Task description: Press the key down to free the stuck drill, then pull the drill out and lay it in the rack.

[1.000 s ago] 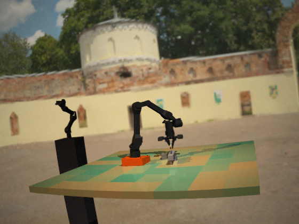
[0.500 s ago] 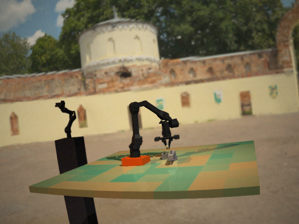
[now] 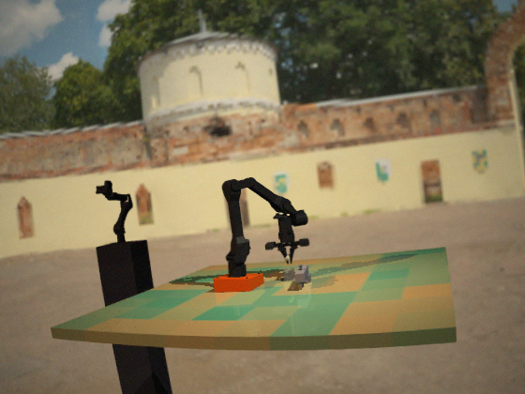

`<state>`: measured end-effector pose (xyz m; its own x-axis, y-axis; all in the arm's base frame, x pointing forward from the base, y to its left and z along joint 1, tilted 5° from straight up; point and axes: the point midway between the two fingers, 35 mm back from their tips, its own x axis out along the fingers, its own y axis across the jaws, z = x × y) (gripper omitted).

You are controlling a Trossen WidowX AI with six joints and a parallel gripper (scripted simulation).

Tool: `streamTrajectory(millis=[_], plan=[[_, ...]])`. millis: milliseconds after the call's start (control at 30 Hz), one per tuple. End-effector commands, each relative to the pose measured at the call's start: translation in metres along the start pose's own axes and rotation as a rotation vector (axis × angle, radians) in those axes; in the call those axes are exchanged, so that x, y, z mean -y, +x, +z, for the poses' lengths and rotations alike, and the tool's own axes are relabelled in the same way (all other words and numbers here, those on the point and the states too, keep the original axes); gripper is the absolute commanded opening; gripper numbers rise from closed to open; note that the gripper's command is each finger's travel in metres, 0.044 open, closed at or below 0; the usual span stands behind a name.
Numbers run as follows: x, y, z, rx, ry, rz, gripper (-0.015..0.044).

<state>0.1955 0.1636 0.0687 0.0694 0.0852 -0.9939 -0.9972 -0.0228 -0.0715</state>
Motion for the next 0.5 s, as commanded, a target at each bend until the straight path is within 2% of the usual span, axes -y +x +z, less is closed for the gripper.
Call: streamTrajectory(millis=[0,467], plan=[[-0.001,0.004,-0.001,-0.005,0.006,-0.003,0.0],[-0.001,0.028,-0.002,-0.005,0.006,-0.003,0.0]])
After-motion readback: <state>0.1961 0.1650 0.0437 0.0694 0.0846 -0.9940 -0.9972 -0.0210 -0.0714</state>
